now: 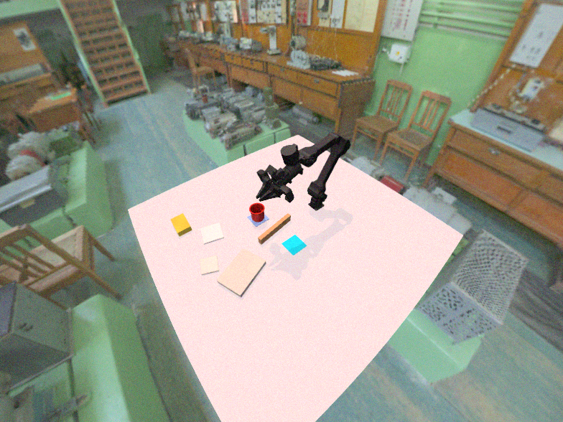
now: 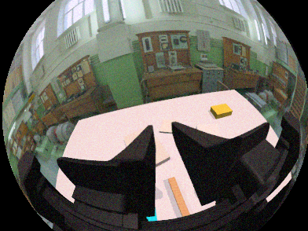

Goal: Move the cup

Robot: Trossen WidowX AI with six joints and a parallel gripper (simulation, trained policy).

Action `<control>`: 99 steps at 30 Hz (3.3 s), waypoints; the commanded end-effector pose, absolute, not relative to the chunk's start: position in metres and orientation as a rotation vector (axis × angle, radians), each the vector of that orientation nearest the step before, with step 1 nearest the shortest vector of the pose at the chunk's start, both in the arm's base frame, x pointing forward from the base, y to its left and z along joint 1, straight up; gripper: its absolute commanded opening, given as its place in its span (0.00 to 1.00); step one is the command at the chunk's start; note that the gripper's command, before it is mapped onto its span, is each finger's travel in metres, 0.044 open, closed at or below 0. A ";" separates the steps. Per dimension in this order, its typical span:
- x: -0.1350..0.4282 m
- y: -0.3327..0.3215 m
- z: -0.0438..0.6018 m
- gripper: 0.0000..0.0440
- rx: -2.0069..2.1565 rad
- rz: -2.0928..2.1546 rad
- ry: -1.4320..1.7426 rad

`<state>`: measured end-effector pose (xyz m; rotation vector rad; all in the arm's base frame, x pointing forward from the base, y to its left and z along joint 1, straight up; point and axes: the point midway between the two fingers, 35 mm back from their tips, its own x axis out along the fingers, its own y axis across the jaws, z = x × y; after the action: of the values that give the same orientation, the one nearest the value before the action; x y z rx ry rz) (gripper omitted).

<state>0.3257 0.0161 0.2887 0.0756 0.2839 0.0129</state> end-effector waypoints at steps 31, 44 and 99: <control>0.327 0.025 0.249 0.24 0.116 -0.041 0.833; 0.318 0.016 0.228 0.23 0.054 -0.067 1.062; 0.293 -0.076 0.103 0.41 -0.206 0.056 1.646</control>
<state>0.2937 -0.0736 0.1081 -0.1916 1.6398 0.0447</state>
